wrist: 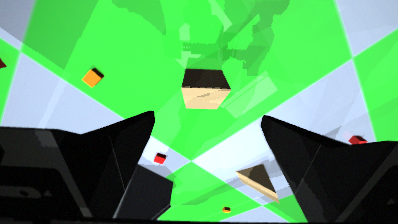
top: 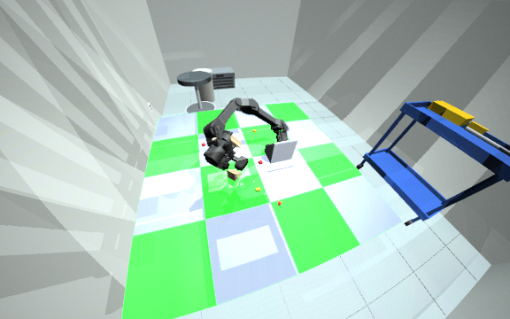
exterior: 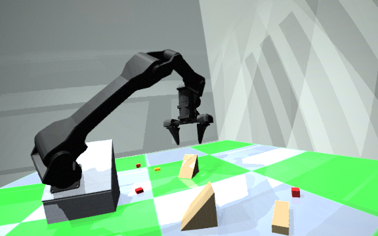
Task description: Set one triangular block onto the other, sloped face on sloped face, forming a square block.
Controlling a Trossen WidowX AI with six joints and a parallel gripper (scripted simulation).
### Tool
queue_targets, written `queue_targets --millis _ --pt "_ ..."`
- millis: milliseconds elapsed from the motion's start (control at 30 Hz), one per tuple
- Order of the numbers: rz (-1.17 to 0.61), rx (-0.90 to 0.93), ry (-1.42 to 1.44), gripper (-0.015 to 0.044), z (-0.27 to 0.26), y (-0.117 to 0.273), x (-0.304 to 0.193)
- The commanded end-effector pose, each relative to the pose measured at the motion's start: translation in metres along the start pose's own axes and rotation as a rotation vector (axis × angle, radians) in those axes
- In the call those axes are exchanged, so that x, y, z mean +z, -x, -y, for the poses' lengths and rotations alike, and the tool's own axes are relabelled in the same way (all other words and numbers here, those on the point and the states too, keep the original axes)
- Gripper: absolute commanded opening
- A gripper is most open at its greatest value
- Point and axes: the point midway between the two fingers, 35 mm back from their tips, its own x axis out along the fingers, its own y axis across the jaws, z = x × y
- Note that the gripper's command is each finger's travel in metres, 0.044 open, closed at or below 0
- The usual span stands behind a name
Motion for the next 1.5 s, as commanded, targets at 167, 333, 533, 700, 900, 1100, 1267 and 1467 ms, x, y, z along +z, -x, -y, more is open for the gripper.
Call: queue_targets --millis 167,333,533,700,900,1100,1267,1467 --pt "-0.011 0.006 0.016 0.0440 -0.001 -0.012 0.001" --pt "-0.011 0.007 0.015 0.0440 0.000 -0.020 0.002" --pt "-0.012 0.008 0.013 0.0440 0.000 -0.030 0.003" --pt "-0.012 0.008 0.012 0.0440 0.000 -0.038 0.004" --pt "-0.013 0.009 0.011 0.0440 0.001 -0.048 0.004" --pt "-0.015 0.010 0.010 0.0440 0.001 -0.058 0.004" --pt "-0.016 0.011 0.009 0.0440 0.001 -0.066 0.004" --pt "-0.017 0.011 0.007 0.0440 0.001 -0.076 0.003"
